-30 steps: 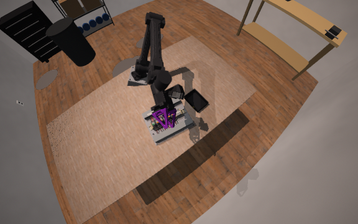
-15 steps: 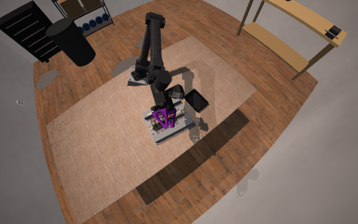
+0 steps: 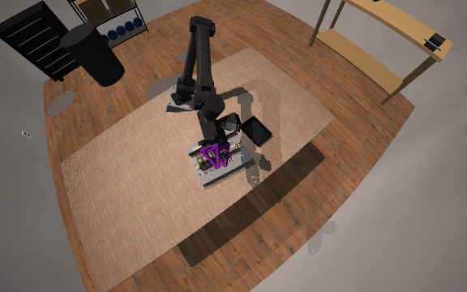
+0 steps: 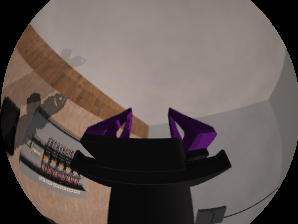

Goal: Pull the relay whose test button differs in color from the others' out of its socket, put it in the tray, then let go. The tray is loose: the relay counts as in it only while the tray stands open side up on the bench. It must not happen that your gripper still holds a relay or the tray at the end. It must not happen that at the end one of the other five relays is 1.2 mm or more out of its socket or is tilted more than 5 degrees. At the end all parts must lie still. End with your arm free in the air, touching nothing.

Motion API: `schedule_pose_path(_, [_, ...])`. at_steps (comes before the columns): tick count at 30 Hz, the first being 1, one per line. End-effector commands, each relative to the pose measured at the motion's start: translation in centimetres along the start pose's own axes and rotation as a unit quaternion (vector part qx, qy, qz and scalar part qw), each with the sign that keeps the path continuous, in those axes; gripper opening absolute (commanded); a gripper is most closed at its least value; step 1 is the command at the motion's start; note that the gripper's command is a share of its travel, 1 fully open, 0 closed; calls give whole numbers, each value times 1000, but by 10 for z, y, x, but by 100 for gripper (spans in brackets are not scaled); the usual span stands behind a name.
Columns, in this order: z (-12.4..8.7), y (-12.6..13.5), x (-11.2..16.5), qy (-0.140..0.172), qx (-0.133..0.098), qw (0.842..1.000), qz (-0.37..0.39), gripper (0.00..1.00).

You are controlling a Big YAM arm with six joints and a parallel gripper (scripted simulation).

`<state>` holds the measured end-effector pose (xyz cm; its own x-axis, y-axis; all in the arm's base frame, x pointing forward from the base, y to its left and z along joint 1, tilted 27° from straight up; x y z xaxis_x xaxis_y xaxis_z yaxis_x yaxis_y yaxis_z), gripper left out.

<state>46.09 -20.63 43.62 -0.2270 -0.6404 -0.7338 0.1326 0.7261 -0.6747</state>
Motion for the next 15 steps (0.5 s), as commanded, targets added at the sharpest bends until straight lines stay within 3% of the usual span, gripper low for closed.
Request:
schedule_pose_path(1, [7,-16,-23,-13,1,1000,-22,59])
schedule_pose_path(7, [14,4,-17,9,-47,998,-49,59])
schedule_pose_path(13, [19,30,-7,34,-114,989,-86,59])
schedule_pose_path(15, [19,30,-7,34,-114,989,-86,59])
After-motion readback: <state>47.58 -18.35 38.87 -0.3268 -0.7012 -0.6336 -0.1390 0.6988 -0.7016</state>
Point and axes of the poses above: the point where the finger pads meet when closed, its own z axis out along the fingers, its own y axis across the jaws, x = y × z, the point moved 6 cm from there along -z, back along the fingers, and after that the axes turned 4 degrees about -z, right-handed, at the moved point
